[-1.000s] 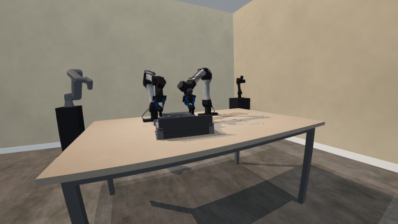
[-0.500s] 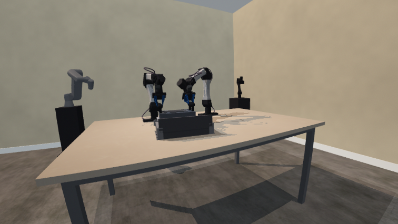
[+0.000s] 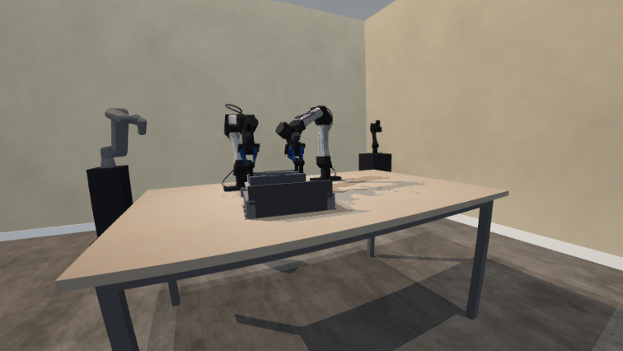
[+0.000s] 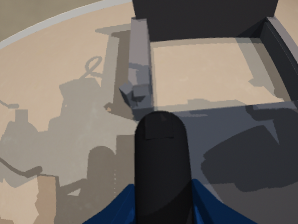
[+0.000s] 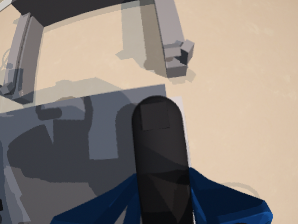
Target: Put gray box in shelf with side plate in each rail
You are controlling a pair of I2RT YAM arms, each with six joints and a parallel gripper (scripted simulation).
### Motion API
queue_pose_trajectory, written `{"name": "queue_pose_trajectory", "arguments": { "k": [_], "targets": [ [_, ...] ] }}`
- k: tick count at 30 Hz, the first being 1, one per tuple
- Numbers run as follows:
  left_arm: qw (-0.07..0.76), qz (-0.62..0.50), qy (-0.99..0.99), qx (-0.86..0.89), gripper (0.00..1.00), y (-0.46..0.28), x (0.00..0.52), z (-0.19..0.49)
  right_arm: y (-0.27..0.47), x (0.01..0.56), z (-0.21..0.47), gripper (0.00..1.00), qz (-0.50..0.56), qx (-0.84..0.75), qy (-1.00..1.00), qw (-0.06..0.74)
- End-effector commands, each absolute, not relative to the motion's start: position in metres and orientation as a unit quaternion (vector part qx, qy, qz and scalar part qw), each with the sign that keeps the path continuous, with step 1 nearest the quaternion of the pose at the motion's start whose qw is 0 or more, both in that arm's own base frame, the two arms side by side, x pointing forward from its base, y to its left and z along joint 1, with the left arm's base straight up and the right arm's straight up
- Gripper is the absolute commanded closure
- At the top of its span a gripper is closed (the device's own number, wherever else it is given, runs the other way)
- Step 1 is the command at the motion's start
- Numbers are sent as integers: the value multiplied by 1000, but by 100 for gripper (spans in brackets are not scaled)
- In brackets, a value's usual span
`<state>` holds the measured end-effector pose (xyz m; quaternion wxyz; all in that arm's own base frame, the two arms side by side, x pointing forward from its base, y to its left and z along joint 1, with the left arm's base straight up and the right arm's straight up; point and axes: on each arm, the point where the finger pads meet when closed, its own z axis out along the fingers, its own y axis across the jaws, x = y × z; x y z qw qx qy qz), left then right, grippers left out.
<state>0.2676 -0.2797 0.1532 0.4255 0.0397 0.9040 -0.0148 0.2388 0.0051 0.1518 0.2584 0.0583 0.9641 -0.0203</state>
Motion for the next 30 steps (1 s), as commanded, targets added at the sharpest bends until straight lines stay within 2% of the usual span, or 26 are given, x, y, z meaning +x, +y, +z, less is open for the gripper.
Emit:
{"name": "queue_pose_trajectory", "arguments": {
  "k": [1, 30],
  "targets": [
    [478, -28, 878, 14, 71, -279, 278, 198, 9, 260, 192, 70, -5, 46, 943, 331],
    [480, -28, 877, 14, 71, -280, 298, 198, 7, 281, 191, 70, -6, 45, 942, 332]
  ]
}}
